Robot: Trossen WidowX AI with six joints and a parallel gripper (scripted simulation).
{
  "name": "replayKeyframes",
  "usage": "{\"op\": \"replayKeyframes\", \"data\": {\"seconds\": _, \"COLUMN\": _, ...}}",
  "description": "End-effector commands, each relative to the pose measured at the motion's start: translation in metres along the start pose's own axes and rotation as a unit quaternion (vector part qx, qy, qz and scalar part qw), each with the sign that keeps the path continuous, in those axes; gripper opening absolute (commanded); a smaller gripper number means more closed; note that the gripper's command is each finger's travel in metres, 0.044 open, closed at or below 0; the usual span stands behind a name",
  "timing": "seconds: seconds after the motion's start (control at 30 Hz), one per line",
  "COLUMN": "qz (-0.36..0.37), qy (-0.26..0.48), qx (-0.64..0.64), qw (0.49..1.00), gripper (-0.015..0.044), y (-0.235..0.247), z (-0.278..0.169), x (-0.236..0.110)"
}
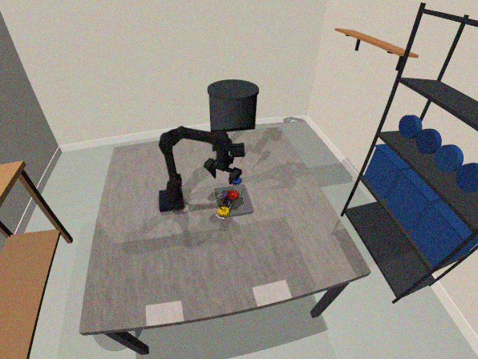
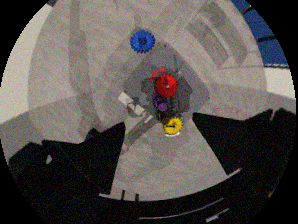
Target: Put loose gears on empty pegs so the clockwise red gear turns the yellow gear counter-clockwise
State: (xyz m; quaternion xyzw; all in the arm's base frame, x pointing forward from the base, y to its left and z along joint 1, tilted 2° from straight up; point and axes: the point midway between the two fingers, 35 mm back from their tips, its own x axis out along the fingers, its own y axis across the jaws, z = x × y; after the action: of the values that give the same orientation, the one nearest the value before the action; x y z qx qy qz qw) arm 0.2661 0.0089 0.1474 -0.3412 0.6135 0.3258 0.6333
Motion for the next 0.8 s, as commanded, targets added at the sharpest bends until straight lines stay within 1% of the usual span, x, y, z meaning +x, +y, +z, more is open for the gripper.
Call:
{"op": "replayKeyframes", "data": {"seconds": 0.0, "qz": -0.002, "qy": -0.006, "qx": -0.005, "qw": 1.000, "gripper": 0.0440, "y": 0.022, "z": 0.042, "x": -0.008}}
{"op": "replayKeyframes", "data": {"seconds": 0.13, "qz": -0.002, "qy": -0.021, "qx": -0.009, "qw": 1.000, "gripper": 0.0440, "y": 0.060, "z": 0.085, "x": -0.018}}
{"op": "replayKeyframes", "data": {"seconds": 0.27, "qz": 0.003, "qy": -0.025, "qx": -0.010, "qw": 1.000, "gripper": 0.0440, "y": 0.104, "z": 0.118, "x": -0.025}}
{"op": "replayKeyframes", "data": {"seconds": 0.43, "qz": 0.008, "qy": -0.015, "qx": -0.006, "qw": 1.000, "gripper": 0.0440, "y": 0.167, "z": 0.146, "x": -0.033}}
{"op": "replayKeyframes", "data": {"seconds": 0.57, "qz": 0.008, "qy": -0.009, "qx": -0.004, "qw": 1.000, "gripper": 0.0440, "y": 0.219, "z": 0.156, "x": -0.038}}
{"op": "replayKeyframes", "data": {"seconds": 0.63, "qz": 0.007, "qy": -0.008, "qx": -0.004, "qw": 1.000, "gripper": 0.0440, "y": 0.228, "z": 0.157, "x": -0.039}}
{"op": "replayKeyframes", "data": {"seconds": 0.77, "qz": 0.007, "qy": -0.008, "qx": -0.004, "qw": 1.000, "gripper": 0.0440, "y": 0.228, "z": 0.157, "x": -0.039}}
